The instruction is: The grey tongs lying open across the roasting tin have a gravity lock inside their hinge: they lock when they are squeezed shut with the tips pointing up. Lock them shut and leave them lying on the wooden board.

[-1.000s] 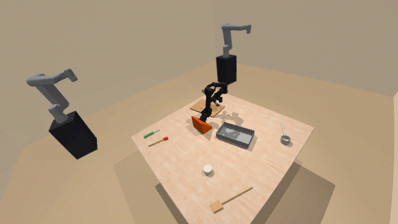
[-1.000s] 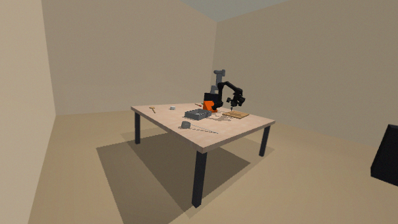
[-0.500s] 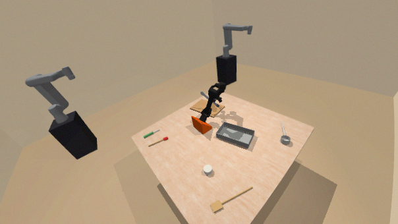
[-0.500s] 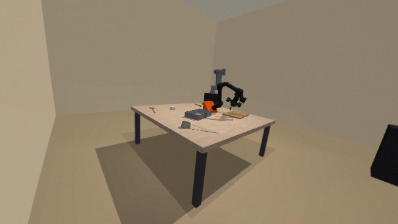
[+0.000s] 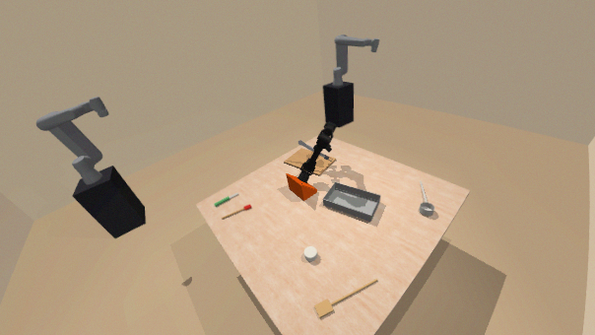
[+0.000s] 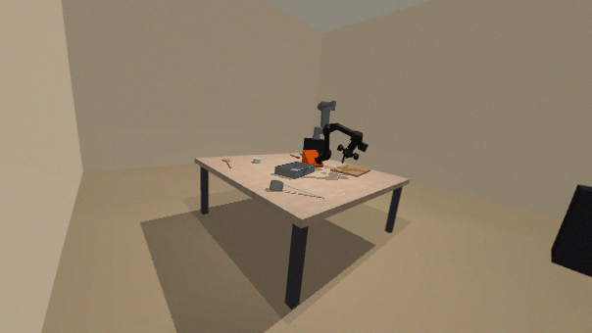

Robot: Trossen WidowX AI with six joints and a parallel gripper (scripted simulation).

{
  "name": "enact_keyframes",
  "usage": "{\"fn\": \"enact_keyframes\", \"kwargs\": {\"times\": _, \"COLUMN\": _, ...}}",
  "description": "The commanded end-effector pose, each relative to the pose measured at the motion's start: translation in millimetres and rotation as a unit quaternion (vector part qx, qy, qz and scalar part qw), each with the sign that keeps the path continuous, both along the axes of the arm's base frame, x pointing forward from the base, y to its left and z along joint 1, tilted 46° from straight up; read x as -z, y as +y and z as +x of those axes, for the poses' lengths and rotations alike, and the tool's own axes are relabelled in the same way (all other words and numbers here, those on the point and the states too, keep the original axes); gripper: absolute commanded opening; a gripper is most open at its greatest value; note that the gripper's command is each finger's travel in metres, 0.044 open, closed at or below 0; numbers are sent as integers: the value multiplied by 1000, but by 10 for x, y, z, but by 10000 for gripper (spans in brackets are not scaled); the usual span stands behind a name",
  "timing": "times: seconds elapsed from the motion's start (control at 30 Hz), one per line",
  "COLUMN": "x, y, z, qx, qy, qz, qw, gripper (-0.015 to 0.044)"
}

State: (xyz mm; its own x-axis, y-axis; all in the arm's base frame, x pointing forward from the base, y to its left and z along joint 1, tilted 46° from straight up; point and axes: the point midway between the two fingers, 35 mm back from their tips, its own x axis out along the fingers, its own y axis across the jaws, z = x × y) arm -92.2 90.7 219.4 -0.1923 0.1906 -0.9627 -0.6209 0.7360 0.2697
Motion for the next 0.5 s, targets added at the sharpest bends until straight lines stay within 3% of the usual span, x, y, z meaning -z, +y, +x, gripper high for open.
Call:
{"fn": "enact_keyframes", "kwargs": {"times": 0.0, "x": -17, "y": 18, "z": -16, "qx": 12, "qy": -16, "qz": 17, "qw": 1000, "gripper": -150}}
{"fn": "enact_keyframes", "kwargs": {"times": 0.47, "x": -43, "y": 85, "z": -68, "qx": 38, "qy": -51, "qz": 80, "qw": 995, "gripper": -150}}
